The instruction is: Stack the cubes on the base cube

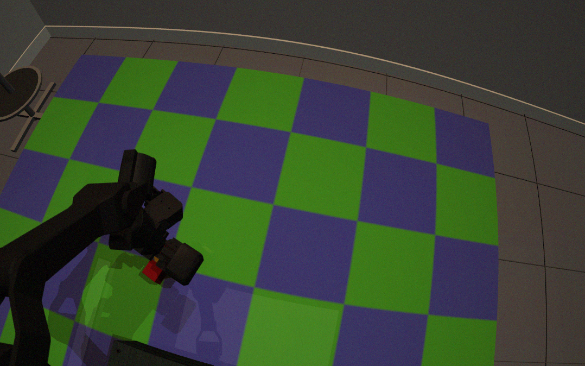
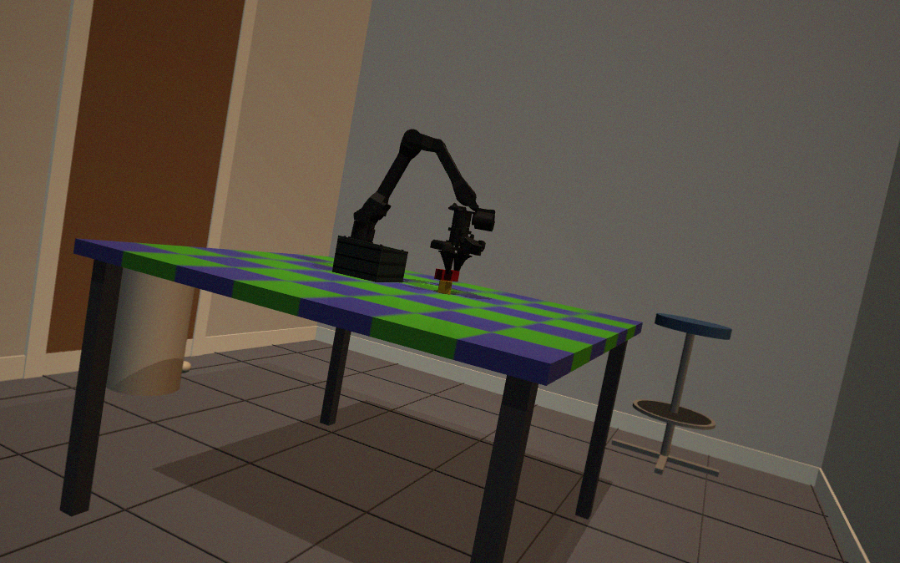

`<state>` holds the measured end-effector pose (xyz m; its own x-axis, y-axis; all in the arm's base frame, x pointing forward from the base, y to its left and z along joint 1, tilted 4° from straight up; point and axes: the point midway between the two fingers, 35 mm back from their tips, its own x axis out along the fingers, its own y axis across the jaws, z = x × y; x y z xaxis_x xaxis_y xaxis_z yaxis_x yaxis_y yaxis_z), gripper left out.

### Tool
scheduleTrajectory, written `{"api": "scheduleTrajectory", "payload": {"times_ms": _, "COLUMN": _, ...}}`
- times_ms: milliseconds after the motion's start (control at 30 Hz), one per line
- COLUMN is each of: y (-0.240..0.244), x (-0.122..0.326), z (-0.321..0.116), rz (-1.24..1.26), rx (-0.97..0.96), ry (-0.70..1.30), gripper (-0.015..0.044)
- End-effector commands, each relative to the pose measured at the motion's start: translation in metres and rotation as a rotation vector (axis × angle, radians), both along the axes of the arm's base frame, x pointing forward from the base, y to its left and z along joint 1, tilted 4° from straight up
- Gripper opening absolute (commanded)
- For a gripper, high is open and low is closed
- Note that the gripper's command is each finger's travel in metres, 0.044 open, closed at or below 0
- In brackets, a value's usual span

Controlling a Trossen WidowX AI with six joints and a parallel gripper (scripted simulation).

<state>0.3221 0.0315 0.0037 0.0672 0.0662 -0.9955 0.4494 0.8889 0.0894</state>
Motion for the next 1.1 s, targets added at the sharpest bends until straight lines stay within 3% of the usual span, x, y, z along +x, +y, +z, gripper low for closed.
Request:
{"api": "scheduleTrajectory", "payload": {"times_ms": 0, "y": -0.0002, "x": -0.0007, "z": -0.0026, "rz": -0.004, "rx": -0.003, "ry": 0.005, "gripper": 0.0105}}
{"api": "scheduleTrajectory", "payload": {"times_ms": 833, "y": -0.0002, "x": -0.0007, "z": -0.0026, "rz": -0.004, "rx": -0.003, "ry": 0.005, "gripper": 0.0105}}
{"api": "scheduleTrajectory", "payload": {"times_ms": 967, "y": -0.0002, "x": -0.0007, "z": -0.0026, "rz": -0.004, "rx": -0.003, "ry": 0.005, "gripper": 0.0205}}
{"api": "scheduleTrajectory", "payload": {"times_ms": 1067, "y": -0.0002, "x": -0.0007, "z": -0.0026, "rz": -0.004, "rx": -0.003, "ry": 0.005, "gripper": 0.0205}}
